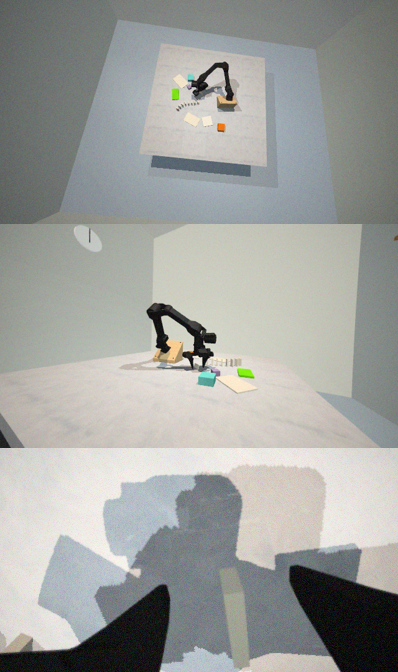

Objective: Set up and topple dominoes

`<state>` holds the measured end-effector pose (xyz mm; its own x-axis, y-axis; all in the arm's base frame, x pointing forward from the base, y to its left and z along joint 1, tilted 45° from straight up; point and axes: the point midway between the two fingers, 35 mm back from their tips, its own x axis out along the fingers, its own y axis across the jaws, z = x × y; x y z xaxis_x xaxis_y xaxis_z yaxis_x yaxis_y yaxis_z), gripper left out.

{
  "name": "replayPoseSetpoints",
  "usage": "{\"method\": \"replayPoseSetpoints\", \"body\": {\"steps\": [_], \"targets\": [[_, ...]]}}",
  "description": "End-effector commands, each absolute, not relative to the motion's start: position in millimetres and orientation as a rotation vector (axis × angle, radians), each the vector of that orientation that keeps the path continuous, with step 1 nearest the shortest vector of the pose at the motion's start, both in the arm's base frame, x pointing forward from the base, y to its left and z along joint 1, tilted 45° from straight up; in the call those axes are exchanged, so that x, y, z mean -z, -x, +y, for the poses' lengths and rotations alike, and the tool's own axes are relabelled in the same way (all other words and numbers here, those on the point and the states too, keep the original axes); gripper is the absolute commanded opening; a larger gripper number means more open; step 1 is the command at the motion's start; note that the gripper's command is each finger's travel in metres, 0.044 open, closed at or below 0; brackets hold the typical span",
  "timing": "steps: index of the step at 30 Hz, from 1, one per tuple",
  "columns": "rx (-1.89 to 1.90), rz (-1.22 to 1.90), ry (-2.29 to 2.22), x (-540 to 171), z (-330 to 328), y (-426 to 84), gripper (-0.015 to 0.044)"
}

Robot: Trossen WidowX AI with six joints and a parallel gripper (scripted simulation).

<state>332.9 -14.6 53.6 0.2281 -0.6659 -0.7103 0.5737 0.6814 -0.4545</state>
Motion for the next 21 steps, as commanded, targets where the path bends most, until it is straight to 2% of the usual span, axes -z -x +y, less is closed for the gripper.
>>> {"method": "replayPoseSetpoints", "body": {"steps": [1, 10, 17, 21], "targets": [[0.856, 1.035, 0.115, -53, -16, -332, 0.0256], [0.856, 1.035, 0.115, -53, -16, -332, 0.0026], [0.856, 1.035, 0.115, -55, -14, -331, 0.0026], [0.854, 1.037, 0.114, -97, 20, -314, 0.0026]]}}
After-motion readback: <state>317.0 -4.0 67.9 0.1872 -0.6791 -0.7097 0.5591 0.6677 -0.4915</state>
